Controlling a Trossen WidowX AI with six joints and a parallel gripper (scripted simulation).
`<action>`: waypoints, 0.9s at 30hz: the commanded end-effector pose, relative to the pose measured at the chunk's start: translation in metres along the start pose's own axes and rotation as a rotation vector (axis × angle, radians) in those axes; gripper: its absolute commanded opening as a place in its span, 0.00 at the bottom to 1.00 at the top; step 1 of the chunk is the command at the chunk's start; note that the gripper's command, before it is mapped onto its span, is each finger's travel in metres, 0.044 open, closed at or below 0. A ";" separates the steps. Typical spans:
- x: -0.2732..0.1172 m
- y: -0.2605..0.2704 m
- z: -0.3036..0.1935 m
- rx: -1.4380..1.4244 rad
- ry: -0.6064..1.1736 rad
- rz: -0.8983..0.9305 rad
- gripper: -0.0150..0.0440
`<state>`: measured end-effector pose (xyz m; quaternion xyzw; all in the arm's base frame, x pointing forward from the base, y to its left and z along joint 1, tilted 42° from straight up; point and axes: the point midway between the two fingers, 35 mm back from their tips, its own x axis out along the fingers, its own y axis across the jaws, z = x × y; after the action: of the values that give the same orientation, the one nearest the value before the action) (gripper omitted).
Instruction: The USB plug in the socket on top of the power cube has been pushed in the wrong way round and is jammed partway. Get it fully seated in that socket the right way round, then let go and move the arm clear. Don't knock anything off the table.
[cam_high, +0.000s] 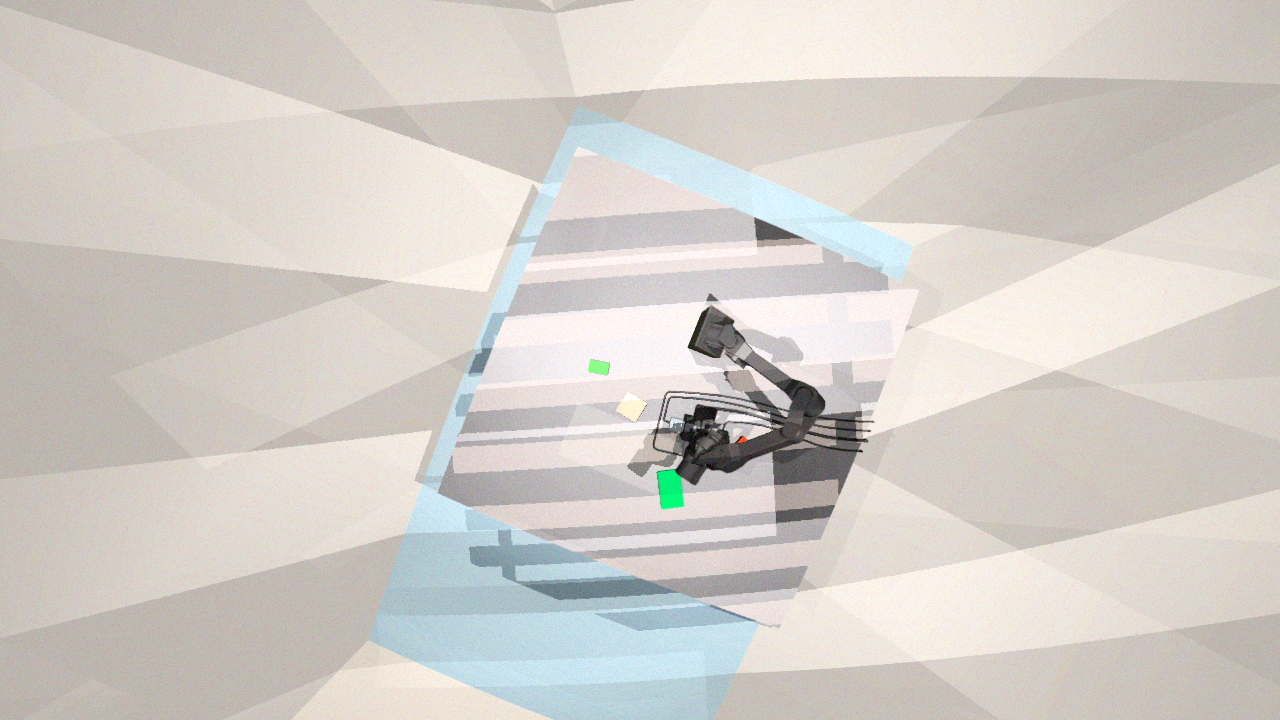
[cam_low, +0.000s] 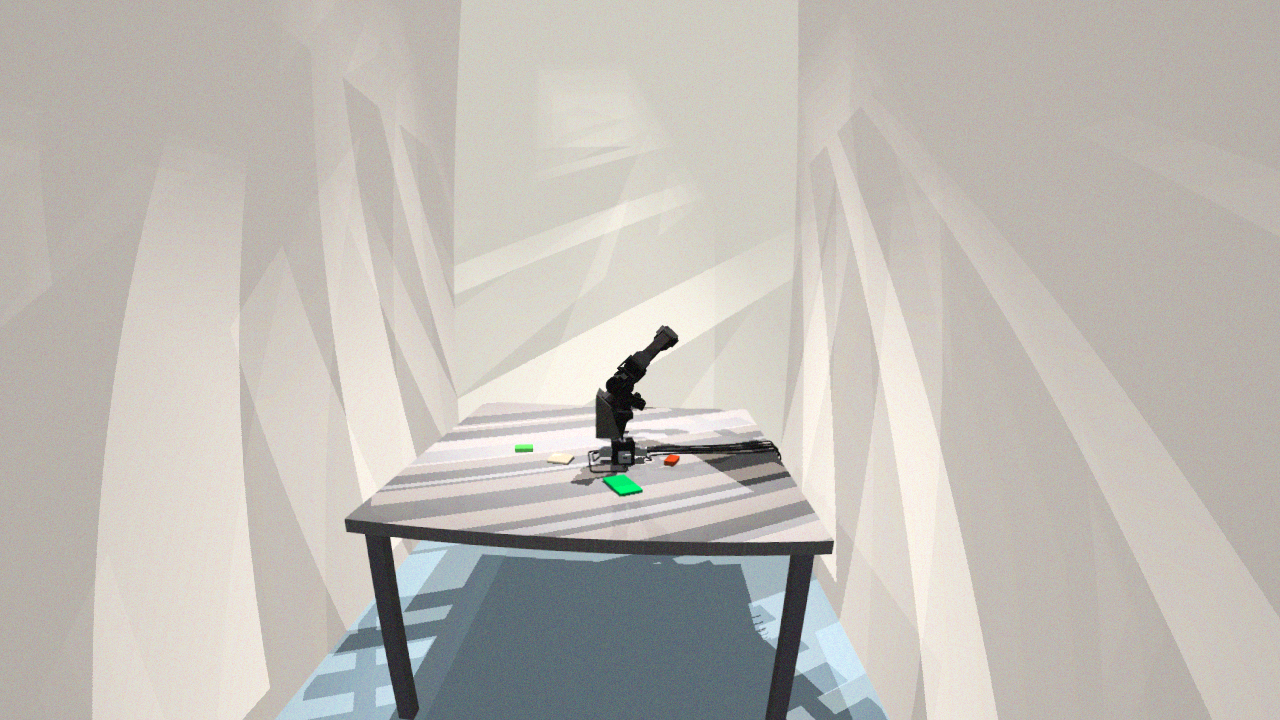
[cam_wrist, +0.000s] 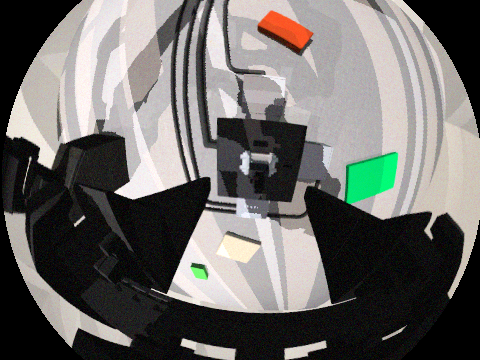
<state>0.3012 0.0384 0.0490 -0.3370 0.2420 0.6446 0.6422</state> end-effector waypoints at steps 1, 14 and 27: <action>0.000 0.000 0.000 0.000 0.000 0.000 0.69; 0.000 0.000 0.000 0.000 0.000 0.000 0.25; 0.000 0.000 0.000 0.000 0.000 0.000 0.25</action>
<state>0.3011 0.0383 0.0489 -0.3369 0.2423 0.6446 0.6421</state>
